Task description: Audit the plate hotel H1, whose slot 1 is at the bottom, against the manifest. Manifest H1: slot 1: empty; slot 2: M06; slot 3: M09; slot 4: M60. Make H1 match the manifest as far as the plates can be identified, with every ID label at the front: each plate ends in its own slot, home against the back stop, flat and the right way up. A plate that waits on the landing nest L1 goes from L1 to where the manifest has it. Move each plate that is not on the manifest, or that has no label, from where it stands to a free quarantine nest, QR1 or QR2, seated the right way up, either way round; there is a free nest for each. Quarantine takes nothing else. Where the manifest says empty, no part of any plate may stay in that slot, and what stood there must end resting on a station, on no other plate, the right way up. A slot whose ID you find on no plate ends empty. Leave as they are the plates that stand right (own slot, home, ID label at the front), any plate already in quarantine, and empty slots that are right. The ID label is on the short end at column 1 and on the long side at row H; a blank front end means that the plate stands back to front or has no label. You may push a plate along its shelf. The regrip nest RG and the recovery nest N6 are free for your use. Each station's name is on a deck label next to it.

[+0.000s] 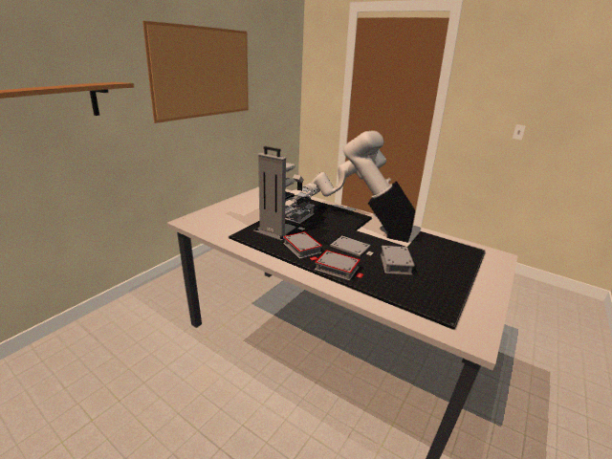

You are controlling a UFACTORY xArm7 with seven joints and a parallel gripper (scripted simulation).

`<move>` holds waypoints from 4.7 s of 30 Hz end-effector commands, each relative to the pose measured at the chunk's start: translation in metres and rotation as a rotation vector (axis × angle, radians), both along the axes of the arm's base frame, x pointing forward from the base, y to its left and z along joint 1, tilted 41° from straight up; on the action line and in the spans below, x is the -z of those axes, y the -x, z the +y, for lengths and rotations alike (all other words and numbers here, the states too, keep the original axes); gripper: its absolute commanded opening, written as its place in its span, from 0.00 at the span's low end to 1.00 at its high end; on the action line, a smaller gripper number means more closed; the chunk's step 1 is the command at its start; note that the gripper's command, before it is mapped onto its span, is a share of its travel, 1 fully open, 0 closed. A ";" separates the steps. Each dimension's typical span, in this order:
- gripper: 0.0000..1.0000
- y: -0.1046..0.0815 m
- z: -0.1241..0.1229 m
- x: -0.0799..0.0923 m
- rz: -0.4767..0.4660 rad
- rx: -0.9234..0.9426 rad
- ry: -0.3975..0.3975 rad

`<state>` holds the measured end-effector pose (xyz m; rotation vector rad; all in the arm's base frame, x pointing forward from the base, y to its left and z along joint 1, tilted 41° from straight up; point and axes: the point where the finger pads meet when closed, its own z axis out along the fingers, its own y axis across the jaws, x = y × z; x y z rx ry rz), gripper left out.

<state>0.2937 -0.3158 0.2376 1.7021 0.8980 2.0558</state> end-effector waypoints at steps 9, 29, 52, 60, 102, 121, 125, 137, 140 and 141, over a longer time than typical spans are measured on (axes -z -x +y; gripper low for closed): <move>1.00 0.000 0.001 -0.001 0.000 -0.001 0.002; 1.00 0.000 0.001 -0.001 0.000 -0.001 0.002; 1.00 0.000 0.001 -0.001 0.000 -0.001 0.002; 1.00 0.000 0.001 -0.001 0.000 -0.001 0.002; 1.00 0.059 -0.016 0.005 0.000 -0.001 0.002; 1.00 0.070 0.001 -0.017 0.000 -0.001 0.002; 1.00 0.072 0.007 -0.025 0.000 -0.001 0.002; 1.00 0.079 0.025 -0.048 0.000 -0.001 0.002; 1.00 0.080 0.028 -0.052 0.000 -0.001 0.002; 1.00 0.081 0.030 -0.054 0.000 -0.001 0.002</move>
